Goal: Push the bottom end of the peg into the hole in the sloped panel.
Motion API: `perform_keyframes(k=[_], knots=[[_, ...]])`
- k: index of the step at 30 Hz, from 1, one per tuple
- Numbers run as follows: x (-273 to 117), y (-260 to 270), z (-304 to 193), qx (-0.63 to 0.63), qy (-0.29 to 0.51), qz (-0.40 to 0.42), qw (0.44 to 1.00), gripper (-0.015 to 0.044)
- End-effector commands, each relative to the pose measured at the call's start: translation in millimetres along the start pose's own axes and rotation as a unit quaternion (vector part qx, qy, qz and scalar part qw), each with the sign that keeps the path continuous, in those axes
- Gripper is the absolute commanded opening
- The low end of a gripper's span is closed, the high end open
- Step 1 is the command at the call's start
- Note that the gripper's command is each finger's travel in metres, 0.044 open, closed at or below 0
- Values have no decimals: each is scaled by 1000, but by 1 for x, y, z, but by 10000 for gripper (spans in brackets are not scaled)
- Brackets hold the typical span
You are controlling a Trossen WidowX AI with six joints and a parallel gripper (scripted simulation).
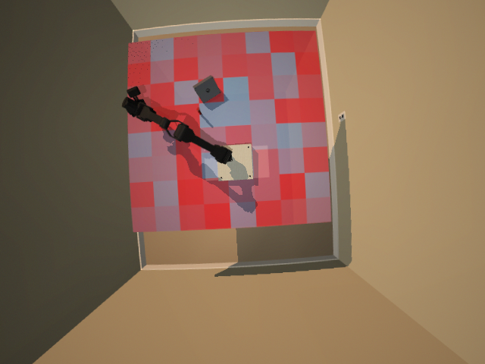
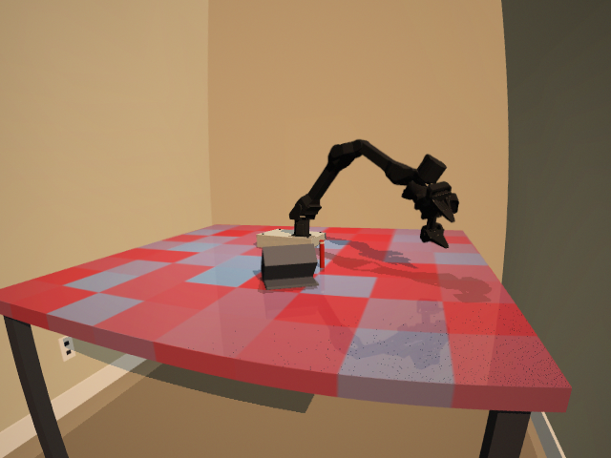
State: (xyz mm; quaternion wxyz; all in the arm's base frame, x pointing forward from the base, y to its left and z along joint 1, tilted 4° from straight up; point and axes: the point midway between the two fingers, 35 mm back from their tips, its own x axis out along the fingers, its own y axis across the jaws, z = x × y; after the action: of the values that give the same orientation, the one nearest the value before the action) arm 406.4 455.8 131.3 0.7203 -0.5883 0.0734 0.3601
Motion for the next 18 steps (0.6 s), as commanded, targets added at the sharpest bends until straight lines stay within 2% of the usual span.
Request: perform_keyframes(k=[1, 18], knots=[[-5, -1, -24, 47, 19, 27, 998, 440], [-37, 11, -132, 275, 144, 132, 941, 440]])
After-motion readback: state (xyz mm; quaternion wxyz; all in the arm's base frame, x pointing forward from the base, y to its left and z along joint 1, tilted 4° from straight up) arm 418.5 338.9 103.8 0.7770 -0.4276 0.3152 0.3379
